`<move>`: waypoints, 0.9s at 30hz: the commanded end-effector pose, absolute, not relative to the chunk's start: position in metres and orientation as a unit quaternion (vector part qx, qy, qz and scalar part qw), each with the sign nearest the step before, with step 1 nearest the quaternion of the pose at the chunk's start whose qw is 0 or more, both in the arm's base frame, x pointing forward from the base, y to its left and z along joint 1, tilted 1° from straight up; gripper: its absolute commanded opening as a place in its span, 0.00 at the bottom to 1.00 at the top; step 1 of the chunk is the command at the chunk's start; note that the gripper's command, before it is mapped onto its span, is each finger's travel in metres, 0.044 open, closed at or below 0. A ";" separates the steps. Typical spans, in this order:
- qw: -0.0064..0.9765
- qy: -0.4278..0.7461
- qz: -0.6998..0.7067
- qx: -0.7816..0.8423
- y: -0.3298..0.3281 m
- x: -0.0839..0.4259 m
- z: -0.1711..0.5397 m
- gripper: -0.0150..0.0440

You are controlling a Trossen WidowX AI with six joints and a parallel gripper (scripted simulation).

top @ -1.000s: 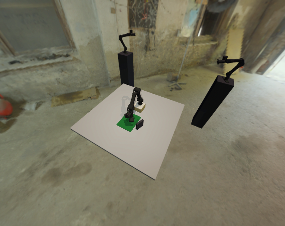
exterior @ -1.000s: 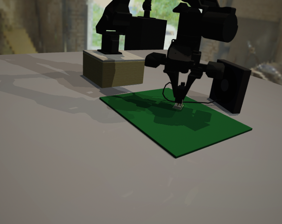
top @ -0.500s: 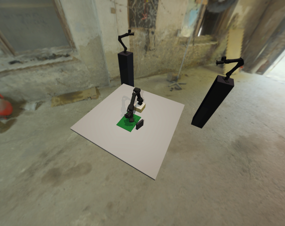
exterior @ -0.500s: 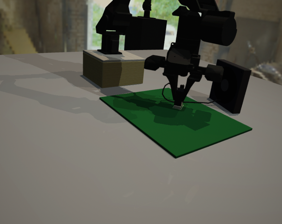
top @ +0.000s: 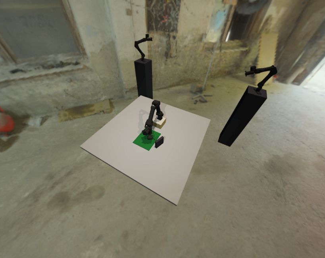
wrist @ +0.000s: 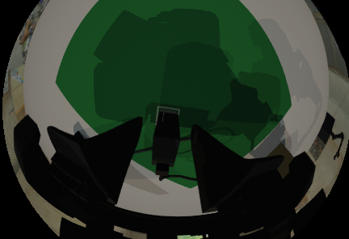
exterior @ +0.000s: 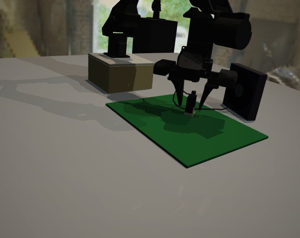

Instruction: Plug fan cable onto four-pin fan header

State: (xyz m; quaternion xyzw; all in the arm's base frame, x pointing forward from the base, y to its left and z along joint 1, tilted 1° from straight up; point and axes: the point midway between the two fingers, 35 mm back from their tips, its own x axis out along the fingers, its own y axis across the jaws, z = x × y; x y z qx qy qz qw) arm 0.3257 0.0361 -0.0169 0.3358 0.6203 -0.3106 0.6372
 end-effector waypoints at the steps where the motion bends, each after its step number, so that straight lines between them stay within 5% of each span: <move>1: 0.637 0.620 -0.311 0.336 0.036 0.326 -0.014 0.69; 12: 0.636 0.620 -0.312 0.337 0.034 0.326 0.038 0.69; 27: 0.639 0.617 -0.313 0.336 -0.050 0.410 0.042 0.69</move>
